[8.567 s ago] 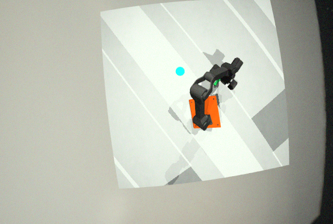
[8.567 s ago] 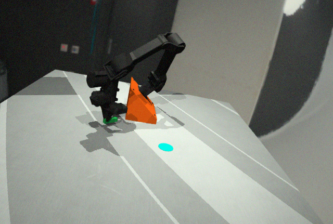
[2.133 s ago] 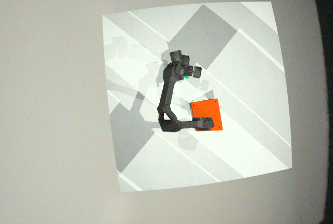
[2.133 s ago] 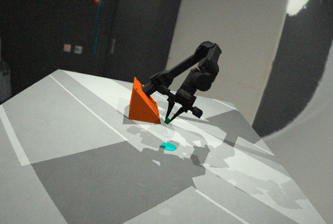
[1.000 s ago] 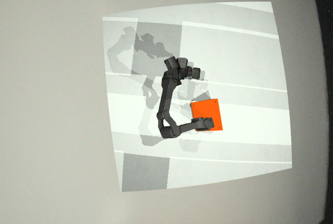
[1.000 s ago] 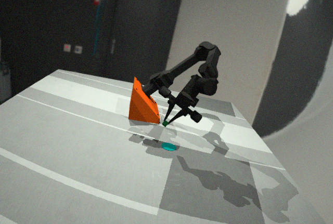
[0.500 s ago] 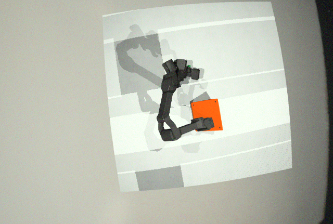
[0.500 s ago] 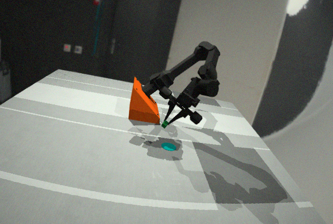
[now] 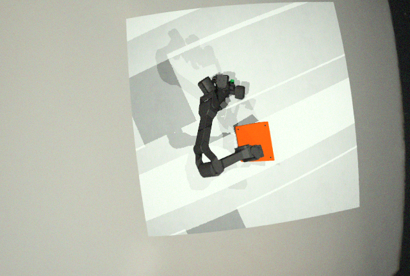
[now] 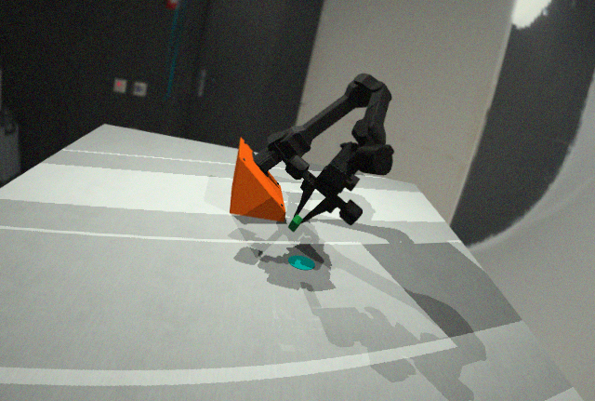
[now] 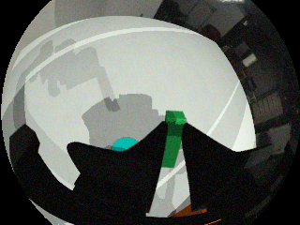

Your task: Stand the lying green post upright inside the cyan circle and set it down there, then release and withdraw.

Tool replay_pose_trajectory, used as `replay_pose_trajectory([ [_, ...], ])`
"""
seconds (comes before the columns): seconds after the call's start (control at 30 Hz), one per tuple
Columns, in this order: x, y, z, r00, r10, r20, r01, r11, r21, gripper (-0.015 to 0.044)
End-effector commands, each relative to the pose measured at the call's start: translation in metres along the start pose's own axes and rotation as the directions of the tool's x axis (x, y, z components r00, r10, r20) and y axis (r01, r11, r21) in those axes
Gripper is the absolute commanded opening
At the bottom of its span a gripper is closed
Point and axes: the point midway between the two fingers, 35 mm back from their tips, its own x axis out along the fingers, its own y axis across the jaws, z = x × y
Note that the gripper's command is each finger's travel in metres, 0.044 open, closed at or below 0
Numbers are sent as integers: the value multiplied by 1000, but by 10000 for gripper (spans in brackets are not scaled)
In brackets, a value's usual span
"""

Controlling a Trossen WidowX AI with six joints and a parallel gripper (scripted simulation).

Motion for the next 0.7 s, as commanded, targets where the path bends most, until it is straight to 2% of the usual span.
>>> replay_pose_trajectory([
  [0.0, -1, 0, -2, 1000, -4, 31, 4, 1000, 6, 23],
  [0.67, -5, 3, -1, 985, -6, 170, -1, 999, 41, 23],
])
